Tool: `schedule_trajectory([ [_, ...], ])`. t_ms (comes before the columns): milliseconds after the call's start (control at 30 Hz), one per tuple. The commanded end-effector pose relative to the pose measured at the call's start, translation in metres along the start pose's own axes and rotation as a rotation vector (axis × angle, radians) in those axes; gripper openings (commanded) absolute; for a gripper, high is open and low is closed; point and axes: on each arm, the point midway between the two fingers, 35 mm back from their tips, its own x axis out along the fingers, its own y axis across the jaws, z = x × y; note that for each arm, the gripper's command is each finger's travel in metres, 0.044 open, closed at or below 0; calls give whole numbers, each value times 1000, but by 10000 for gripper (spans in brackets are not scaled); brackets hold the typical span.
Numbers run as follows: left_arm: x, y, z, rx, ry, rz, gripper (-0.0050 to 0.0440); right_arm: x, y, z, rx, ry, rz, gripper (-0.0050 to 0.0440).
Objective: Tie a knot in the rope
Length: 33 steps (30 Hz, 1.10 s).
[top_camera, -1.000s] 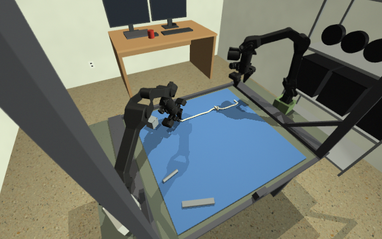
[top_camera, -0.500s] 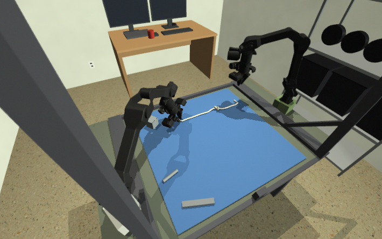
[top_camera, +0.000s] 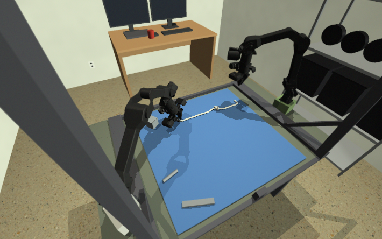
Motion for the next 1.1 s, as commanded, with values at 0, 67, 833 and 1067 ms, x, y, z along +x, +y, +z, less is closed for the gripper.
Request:
schedule_trajectory([
  [0,-10,-7,0,3,-11,-20,85,-8,1,2,2,-21,15,85],
  [67,-10,-7,0,3,-11,-20,85,-8,1,2,2,-21,15,85],
  [833,-63,-22,-11,3,-11,-20,440,-8,1,2,2,-21,15,440],
  [1067,-79,-27,-14,3,-11,-20,440,-8,1,2,2,-21,15,440],
])
